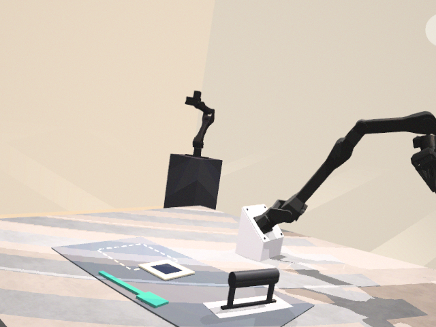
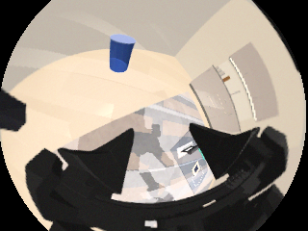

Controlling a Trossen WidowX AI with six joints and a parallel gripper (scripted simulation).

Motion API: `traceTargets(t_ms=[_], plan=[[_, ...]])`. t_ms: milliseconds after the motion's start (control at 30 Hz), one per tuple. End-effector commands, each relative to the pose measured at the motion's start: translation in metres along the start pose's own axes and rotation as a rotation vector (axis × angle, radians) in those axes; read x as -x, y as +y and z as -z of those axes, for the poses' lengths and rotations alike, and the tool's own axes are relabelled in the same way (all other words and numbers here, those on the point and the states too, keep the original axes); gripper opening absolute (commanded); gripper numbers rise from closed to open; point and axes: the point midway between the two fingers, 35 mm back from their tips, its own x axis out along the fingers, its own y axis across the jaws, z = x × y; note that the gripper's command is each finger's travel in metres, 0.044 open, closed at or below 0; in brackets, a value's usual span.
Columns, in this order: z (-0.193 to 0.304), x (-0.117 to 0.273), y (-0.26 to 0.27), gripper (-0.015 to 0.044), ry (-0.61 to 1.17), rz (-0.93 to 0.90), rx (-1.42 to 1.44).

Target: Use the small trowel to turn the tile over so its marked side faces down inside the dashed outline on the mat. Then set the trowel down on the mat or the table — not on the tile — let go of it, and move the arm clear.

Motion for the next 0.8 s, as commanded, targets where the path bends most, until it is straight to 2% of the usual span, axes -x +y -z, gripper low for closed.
traceTargets(t_ms=[0, 333, 667, 767], plan=[[0.0, 0.0, 0.0, 0.0374, 0.0, 0.0, 0.0], [0.0, 0.0, -0.0001, 0.0111, 0.0, 0.001, 0.0], [0.0, 0.0, 0.0, 0.01, 0.0, 0.0, 0.0], [0.0, 0.0, 0.0, 0.0021, 0.0, 0.0, 0.0]])
